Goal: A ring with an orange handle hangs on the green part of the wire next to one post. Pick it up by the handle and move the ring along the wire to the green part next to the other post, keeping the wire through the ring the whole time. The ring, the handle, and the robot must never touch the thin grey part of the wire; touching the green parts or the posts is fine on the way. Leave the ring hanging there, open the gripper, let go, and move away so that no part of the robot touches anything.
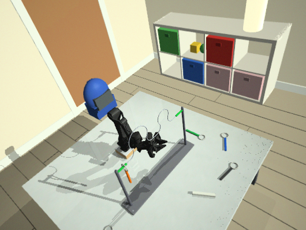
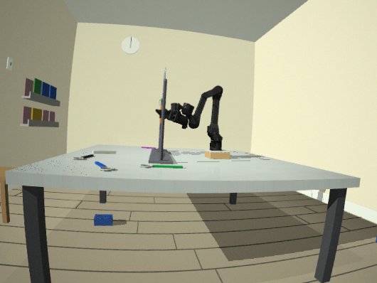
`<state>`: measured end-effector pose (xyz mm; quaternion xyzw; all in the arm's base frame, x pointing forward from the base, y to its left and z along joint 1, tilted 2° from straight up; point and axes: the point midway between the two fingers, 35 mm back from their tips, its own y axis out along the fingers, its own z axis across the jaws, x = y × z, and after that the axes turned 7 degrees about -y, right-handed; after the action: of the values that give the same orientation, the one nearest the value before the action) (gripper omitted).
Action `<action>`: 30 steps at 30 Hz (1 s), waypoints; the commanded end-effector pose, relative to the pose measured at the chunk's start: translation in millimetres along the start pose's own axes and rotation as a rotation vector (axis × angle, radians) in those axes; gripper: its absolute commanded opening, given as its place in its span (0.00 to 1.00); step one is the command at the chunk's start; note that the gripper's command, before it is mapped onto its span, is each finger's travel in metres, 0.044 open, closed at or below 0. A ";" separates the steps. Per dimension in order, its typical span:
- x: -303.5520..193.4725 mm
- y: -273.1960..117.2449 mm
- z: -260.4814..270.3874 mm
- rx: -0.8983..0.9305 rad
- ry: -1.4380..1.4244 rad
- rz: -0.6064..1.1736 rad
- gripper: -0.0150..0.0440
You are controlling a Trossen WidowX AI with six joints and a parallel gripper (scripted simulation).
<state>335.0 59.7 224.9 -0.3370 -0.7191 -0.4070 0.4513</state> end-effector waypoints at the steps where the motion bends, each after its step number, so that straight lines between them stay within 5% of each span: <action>1: -15.1 -14.2 -31.7 -0.038 -0.038 0.046 0.53; 30: -65.9 -183.5 -174.0 -0.294 -0.105 0.307 0.53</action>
<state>286.5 -161.7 164.9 -0.5087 -0.6273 -0.4142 0.4197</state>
